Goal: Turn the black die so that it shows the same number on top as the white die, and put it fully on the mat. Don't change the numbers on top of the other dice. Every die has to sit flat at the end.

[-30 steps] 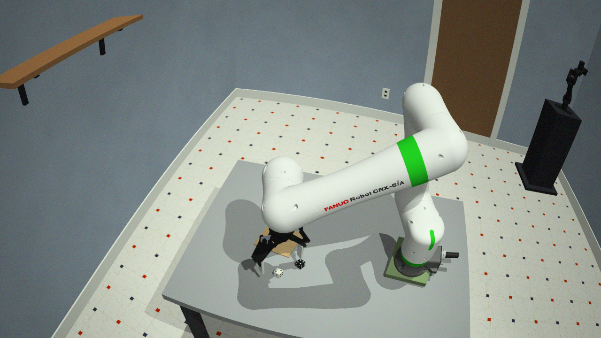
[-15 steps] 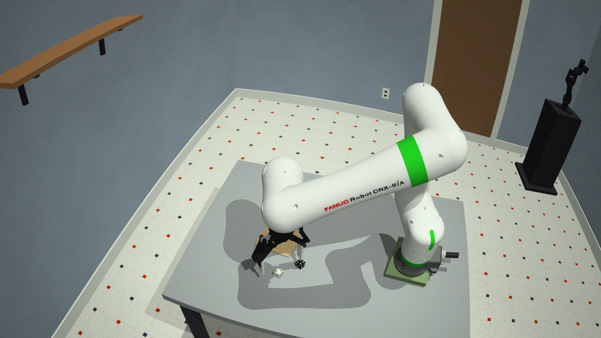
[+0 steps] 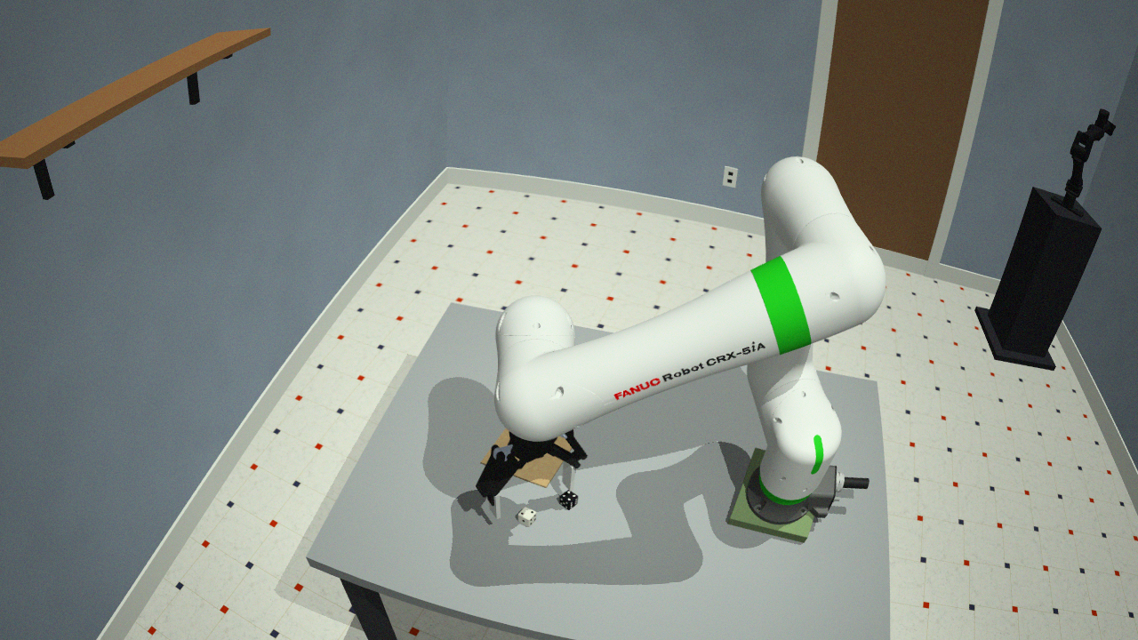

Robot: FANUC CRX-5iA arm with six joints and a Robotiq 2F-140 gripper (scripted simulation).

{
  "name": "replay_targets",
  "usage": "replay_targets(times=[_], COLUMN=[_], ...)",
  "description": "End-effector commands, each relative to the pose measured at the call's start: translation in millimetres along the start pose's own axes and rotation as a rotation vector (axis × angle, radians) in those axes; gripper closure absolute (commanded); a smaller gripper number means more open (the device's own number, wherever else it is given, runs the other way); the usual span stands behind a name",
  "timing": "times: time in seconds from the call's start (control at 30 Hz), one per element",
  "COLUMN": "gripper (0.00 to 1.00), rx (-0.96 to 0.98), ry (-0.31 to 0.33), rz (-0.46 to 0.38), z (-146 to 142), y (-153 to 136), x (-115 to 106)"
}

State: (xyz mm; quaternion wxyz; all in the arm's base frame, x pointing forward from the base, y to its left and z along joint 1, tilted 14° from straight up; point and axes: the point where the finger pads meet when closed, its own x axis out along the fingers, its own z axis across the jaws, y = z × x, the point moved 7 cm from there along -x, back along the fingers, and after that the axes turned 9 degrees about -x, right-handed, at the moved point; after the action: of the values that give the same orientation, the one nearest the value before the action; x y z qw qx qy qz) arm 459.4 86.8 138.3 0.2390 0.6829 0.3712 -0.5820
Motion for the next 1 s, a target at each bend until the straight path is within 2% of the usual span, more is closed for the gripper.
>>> replay_targets(times=[0.0,0.27,0.4,0.47,0.77,0.97], gripper=[0.00,0.00,0.00,0.00,0.00,0.00], rx=[0.000,0.000,0.000,0.000,0.000,0.000], ry=[0.000,0.000,0.000,0.000,0.000,0.000], rz=[0.000,0.000,0.000,0.000,0.000,0.000], z=[-0.1,-0.1,-0.1,-0.1,-0.1,-0.1], y=[0.1,0.1,0.1,0.1,0.1,0.1], x=[-0.2,-6.1,-25.5,-25.5,-82.9,-92.5])
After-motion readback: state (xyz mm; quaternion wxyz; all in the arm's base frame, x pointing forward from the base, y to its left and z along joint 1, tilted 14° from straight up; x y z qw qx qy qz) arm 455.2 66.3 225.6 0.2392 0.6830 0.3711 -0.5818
